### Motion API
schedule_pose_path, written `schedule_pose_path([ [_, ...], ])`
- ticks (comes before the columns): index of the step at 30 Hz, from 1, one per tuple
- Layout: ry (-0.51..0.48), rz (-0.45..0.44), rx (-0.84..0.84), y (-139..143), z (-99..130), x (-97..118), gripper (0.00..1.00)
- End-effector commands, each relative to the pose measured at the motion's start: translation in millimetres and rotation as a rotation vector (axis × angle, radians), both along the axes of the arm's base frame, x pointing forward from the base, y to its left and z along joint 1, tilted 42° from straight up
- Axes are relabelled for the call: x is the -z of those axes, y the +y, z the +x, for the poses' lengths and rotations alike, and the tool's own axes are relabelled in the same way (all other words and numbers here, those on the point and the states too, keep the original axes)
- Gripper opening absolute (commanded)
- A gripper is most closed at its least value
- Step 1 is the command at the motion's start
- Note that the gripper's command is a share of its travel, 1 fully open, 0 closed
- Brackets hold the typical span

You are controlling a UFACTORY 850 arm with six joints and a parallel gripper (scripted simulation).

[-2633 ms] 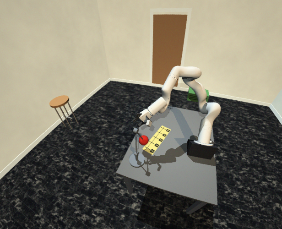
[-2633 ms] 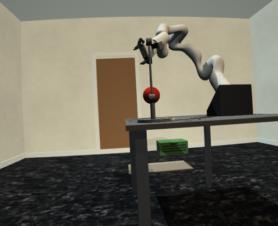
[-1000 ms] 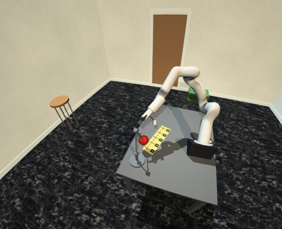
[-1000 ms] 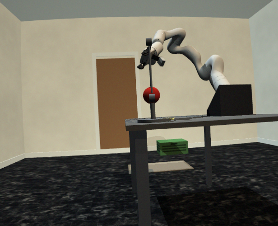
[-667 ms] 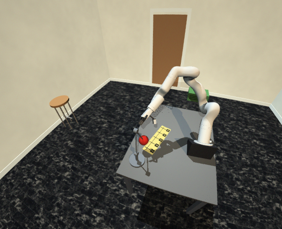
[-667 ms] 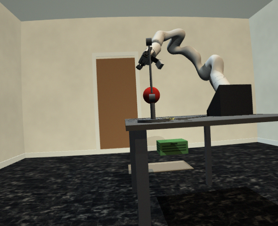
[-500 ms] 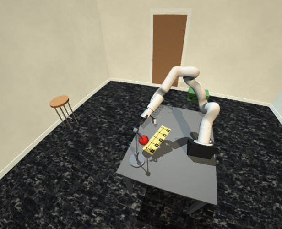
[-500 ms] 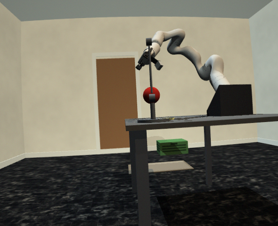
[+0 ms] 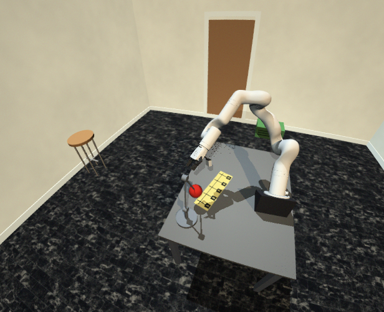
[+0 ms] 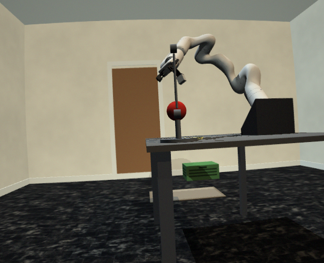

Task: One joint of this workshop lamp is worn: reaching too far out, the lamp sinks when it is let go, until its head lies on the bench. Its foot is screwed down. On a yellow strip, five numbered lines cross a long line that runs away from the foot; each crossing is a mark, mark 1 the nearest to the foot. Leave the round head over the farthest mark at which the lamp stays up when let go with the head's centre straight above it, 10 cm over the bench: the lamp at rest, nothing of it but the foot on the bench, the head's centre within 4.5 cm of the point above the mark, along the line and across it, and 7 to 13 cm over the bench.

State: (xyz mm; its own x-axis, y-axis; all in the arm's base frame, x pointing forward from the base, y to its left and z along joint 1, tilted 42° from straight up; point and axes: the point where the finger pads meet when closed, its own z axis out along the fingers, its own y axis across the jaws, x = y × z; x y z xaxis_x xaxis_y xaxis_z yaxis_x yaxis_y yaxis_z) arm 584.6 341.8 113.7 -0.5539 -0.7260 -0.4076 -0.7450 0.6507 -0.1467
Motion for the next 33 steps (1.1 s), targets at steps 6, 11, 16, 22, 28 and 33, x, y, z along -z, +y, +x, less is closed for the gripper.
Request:
schedule_pose_path([
  [6,0.038,-0.046,-0.136,-4.0,4.0,-4.0,1.0],
  [11,0.035,-0.095,-0.209,-7.0,6.6,-6.1,1.0],
  [16,0.033,-0.134,-0.267,-9.4,8.7,-7.8,1.0],
  [22,0.029,-0.187,-0.336,-11.5,11.6,-10.3,1.0],
  [28,0.024,-0.25,-0.419,-13.9,15.2,-13.3,1.0],
  [33,0.021,-0.292,-0.474,-15.5,17.5,-15.4,1.0],
])
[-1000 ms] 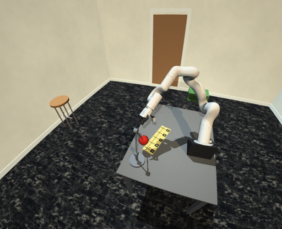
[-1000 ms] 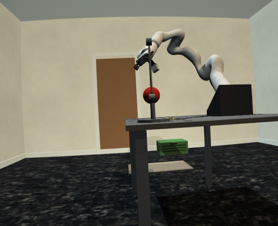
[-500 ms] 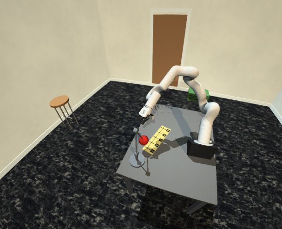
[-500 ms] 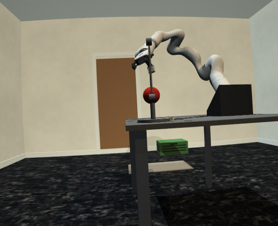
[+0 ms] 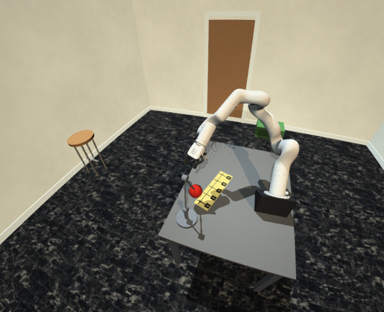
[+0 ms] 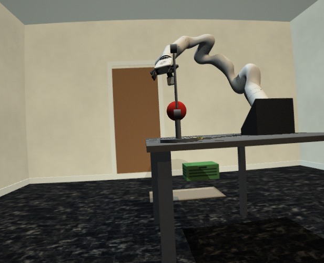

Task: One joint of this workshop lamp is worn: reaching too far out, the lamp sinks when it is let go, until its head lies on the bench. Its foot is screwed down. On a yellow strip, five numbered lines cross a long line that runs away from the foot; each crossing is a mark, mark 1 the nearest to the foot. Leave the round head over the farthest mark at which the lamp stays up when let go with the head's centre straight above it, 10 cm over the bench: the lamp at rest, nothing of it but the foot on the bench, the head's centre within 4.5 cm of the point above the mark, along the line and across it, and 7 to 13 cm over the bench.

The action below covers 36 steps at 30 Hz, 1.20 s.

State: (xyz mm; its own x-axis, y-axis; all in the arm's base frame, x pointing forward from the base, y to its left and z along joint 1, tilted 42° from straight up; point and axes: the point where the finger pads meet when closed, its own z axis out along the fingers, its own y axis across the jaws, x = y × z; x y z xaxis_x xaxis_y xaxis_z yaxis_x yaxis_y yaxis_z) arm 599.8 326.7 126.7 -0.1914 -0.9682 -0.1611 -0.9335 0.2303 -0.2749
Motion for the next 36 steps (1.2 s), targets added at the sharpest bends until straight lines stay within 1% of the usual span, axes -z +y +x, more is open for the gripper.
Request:
schedule_pose_path([
  [1,0.026,-0.012,-0.052,-0.4,2.4,-2.3,1.0],
  [16,0.154,-0.018,-0.298,-10.1,-64.1,30.6,1.0],
  [18,0.154,-0.018,-0.298,-10.1,-64.1,30.6,1.0],
  [33,0.123,-0.044,-0.26,-3.1,-52.9,66.8,1.0],
  [36,0.124,-0.043,-0.261,-2.8,-52.9,69.2,1.0],
])
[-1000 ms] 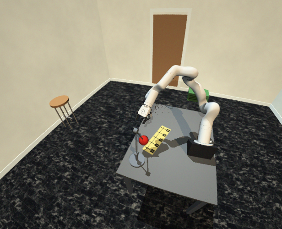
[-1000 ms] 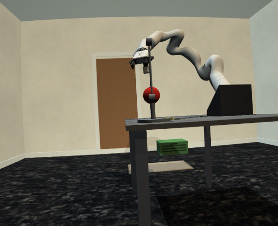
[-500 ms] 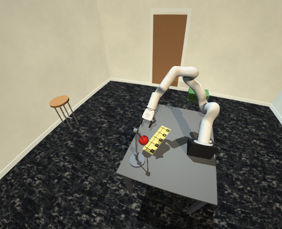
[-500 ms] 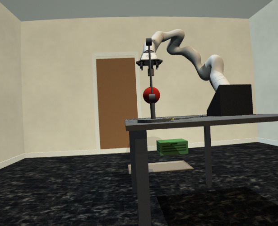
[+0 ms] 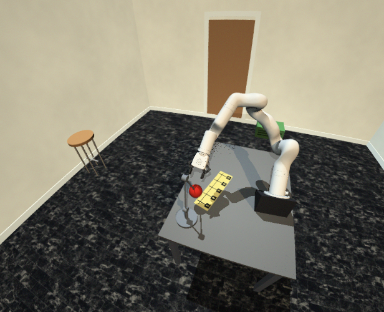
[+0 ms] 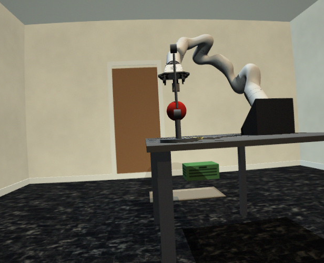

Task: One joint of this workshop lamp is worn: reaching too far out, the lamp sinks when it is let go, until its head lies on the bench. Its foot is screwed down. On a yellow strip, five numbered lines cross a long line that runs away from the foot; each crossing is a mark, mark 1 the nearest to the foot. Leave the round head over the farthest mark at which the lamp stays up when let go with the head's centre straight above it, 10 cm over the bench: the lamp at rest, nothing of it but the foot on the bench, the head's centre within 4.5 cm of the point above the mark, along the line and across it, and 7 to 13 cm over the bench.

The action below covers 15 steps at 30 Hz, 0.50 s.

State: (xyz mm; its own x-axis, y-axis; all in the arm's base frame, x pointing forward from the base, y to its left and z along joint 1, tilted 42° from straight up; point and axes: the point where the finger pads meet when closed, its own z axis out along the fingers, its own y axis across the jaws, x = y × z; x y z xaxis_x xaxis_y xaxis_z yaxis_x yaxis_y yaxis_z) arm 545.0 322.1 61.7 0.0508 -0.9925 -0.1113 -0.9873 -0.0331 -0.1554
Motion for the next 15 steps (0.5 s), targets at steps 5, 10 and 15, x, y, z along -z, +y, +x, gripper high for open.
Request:
schedule_pose_path([
  [5,0.003,0.004,-0.006,3.4,1.4,16.4,1.0],
  [10,0.011,0.009,-0.014,5.1,1.0,28.6,1.0],
  [15,0.017,0.013,-0.02,6.4,0.7,38.4,1.0],
])
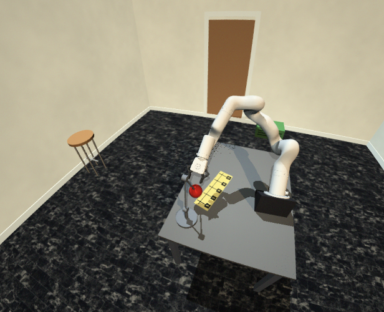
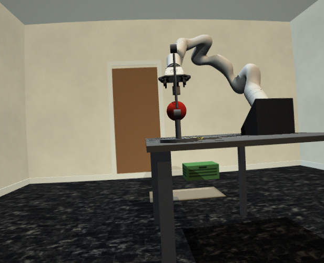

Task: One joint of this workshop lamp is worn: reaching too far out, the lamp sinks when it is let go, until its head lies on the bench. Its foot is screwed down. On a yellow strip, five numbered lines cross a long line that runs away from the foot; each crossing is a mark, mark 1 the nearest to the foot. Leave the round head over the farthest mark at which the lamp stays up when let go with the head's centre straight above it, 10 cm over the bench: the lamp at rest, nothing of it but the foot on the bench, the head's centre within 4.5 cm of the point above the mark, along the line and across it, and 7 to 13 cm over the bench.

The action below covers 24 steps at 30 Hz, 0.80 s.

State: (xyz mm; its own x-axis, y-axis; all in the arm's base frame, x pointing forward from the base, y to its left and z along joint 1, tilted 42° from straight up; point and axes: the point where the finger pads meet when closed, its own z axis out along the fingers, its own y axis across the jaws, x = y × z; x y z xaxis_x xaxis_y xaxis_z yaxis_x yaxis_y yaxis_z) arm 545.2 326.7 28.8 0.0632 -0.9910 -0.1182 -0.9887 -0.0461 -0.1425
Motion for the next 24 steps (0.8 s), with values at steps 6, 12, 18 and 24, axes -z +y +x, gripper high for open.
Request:
schedule_pose_path([
  [6,0.008,0.009,-0.01,3.6,0.4,17.7,1.0],
  [12,0.014,0.012,-0.016,5.7,0.2,32.3,1.0],
  [18,0.017,0.013,-0.02,7.1,0.1,42.1,1.0],
  [24,0.017,0.014,-0.019,7.1,1.9,45.5,1.0],
])
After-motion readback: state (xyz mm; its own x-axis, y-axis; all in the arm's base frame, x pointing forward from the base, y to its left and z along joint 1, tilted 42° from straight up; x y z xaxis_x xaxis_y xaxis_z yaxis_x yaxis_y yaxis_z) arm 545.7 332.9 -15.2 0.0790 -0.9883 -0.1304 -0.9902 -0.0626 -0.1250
